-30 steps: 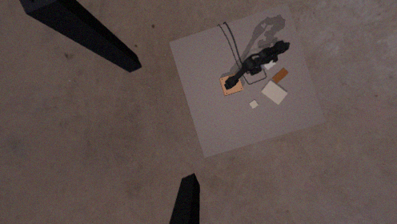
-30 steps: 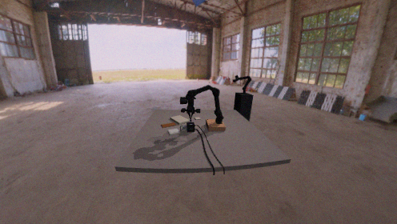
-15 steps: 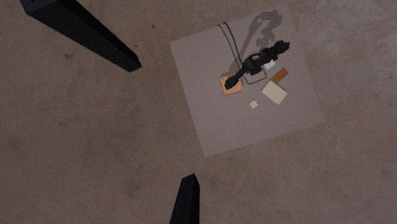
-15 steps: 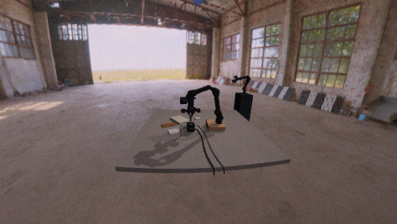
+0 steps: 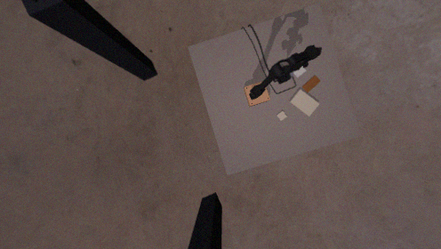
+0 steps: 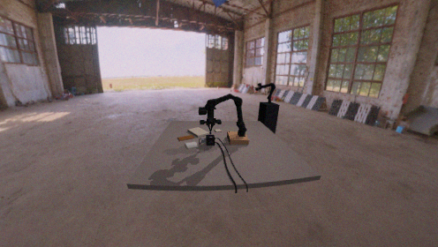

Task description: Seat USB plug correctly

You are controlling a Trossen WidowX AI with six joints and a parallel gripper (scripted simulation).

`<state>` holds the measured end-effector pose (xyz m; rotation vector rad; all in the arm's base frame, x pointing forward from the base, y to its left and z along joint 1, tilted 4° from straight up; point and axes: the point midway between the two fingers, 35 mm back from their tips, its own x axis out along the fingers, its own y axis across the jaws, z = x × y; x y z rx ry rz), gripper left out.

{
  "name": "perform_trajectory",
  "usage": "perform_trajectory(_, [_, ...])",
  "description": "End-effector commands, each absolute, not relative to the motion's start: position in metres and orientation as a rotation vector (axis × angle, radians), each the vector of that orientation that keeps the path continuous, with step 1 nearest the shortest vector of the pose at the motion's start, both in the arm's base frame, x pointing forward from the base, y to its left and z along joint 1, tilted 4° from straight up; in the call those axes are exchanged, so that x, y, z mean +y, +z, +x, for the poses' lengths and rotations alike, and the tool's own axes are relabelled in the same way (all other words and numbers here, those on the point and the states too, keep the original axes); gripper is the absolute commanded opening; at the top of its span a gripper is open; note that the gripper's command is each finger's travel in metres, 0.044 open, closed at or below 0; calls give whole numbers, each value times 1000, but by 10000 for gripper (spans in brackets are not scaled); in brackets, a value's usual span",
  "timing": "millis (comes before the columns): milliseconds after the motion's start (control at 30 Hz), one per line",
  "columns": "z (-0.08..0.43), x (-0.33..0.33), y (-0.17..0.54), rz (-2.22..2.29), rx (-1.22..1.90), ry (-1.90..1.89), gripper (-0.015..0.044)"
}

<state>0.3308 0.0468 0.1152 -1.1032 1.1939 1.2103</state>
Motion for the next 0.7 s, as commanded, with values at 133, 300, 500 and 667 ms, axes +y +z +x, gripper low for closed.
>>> perform_trajectory(133, [331,48,114,-1101,1183,1215,0])
perform_trajectory(300, [331,48,114,-1098,1179,1218,0])
perform_trajectory(500, [331,49,113,-1096,1175,1220,0])
perform_trajectory(667, [331,49,113,-1094,1172,1223,0])
